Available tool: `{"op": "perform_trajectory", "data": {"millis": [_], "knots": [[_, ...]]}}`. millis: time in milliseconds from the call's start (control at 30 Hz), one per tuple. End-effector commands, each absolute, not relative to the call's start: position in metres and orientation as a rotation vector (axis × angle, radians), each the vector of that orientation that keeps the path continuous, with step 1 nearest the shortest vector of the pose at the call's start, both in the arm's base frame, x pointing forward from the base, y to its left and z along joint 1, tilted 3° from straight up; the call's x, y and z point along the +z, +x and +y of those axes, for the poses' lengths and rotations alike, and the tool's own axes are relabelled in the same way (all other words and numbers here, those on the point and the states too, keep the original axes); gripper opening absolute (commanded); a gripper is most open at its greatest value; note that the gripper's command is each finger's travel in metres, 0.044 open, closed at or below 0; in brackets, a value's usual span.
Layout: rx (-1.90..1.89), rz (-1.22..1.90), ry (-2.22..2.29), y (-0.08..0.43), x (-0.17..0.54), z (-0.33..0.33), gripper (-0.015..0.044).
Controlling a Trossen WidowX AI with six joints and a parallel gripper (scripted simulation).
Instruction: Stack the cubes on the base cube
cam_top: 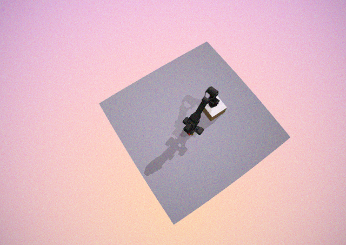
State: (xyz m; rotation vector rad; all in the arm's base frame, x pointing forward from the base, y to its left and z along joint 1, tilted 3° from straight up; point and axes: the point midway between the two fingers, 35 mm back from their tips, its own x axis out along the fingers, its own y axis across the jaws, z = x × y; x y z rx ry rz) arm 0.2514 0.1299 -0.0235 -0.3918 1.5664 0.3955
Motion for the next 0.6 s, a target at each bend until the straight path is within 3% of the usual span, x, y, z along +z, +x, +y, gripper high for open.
{"op": "perform_trajectory", "data": {"millis": [0,567], "knots": [[0.399,1.565,-0.390,0.251,-0.024,0.131,0.0205],[0.395,1.566,-0.392,0.252,0.006,0.130,0.0205]]}}
